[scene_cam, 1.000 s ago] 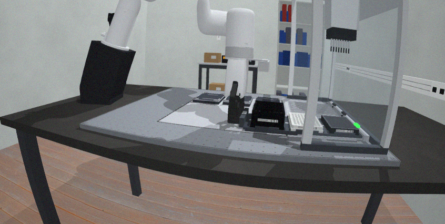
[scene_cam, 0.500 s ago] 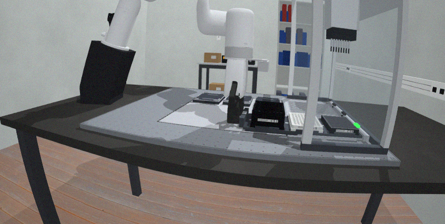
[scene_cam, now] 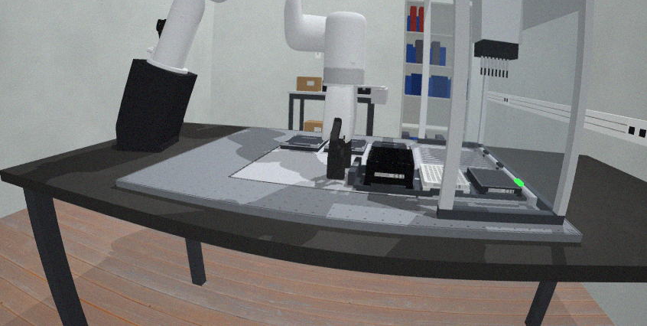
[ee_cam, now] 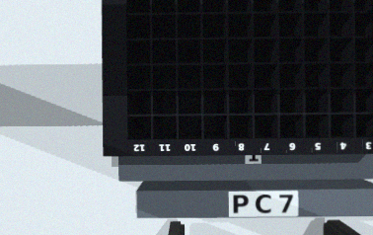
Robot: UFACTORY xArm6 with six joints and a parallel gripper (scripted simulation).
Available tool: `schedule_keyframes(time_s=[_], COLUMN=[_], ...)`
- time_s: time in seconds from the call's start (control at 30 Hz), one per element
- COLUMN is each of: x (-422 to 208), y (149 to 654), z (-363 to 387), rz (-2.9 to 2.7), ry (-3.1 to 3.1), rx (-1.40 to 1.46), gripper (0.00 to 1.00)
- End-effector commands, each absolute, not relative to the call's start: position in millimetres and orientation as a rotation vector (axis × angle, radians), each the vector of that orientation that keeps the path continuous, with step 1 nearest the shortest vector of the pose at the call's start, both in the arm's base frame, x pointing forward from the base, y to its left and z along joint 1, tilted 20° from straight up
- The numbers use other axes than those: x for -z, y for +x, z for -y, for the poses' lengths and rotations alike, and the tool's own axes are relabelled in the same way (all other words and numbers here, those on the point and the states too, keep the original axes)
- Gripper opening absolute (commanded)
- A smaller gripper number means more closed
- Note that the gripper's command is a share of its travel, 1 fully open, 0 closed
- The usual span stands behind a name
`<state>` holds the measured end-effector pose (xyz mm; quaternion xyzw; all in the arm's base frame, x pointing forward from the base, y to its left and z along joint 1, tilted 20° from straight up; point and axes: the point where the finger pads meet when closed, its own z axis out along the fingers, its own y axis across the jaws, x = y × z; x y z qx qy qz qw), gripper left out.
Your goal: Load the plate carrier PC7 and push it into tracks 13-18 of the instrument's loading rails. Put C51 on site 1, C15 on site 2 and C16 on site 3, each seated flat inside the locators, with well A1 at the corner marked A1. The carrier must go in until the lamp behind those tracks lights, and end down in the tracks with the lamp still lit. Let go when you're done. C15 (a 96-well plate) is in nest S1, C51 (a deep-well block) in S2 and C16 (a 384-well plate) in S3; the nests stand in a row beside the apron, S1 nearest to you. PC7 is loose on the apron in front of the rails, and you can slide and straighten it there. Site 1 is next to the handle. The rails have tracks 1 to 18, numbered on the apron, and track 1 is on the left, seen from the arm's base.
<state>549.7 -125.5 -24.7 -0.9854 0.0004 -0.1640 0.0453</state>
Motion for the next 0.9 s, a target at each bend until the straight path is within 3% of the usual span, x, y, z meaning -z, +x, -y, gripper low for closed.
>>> schedule_keyframes(time_s=[0.0,0.87], x=[20,-15], y=[550,538], z=[126,130], rz=[-0.001,-0.001], ry=[-3.010,-3.010], rx=[0.507,0.507], gripper=[0.82,0.82])
